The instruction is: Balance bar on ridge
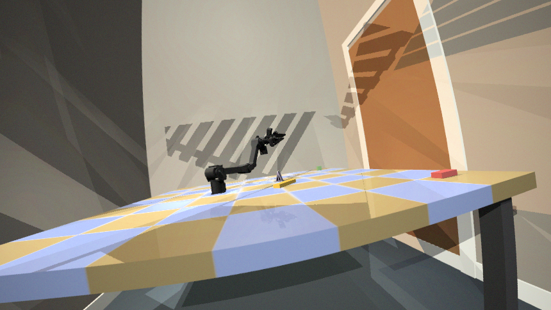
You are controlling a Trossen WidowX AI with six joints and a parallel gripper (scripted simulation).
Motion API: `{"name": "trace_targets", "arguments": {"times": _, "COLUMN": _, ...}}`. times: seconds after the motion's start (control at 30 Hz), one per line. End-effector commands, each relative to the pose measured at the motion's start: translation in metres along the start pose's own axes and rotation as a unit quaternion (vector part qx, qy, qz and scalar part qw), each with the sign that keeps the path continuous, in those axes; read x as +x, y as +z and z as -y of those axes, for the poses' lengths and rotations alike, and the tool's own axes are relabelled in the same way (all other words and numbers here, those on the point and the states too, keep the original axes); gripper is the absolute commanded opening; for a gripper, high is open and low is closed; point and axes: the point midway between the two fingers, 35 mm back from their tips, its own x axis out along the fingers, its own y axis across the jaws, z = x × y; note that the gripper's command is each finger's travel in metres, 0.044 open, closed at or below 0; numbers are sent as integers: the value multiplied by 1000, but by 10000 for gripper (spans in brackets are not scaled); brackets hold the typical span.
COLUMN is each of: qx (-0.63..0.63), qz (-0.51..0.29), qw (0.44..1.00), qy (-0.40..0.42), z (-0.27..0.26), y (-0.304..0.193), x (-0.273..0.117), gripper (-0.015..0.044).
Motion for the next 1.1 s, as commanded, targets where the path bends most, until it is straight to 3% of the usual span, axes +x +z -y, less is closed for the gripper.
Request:
{"name": "trace_targets", "arguments": {"times": 0.0, "qx": 4, "qz": 0, "qw": 1000, "qy": 2, "z": -1, "y": 2, "x": -1, "gripper": 374}}
{"name": "trace_targets", "arguments": {"times": 0.1, "qx": 63, "qz": -5, "qw": 998, "qy": 32, "z": -13, "y": 24, "x": -19, "gripper": 315}}
{"name": "trace_targets", "arguments": {"times": 0.3, "qx": 211, "qz": -23, "qw": 971, "qy": 105, "z": -36, "y": 87, "x": -64, "gripper": 315}}
{"name": "trace_targets", "arguments": {"times": 0.47, "qx": 285, "qz": -47, "qw": 943, "qy": 167, "z": -51, "y": 110, "x": -89, "gripper": 315}}
{"name": "trace_targets", "arguments": {"times": 0.73, "qx": 461, "qz": -76, "qw": 853, "qy": 235, "z": -50, "y": 198, "x": -130, "gripper": 315}}
{"name": "trace_targets", "arguments": {"times": 1.07, "qx": 642, "qz": -112, "qw": 695, "qy": 304, "z": -17, "y": 310, "x": -176, "gripper": 315}}
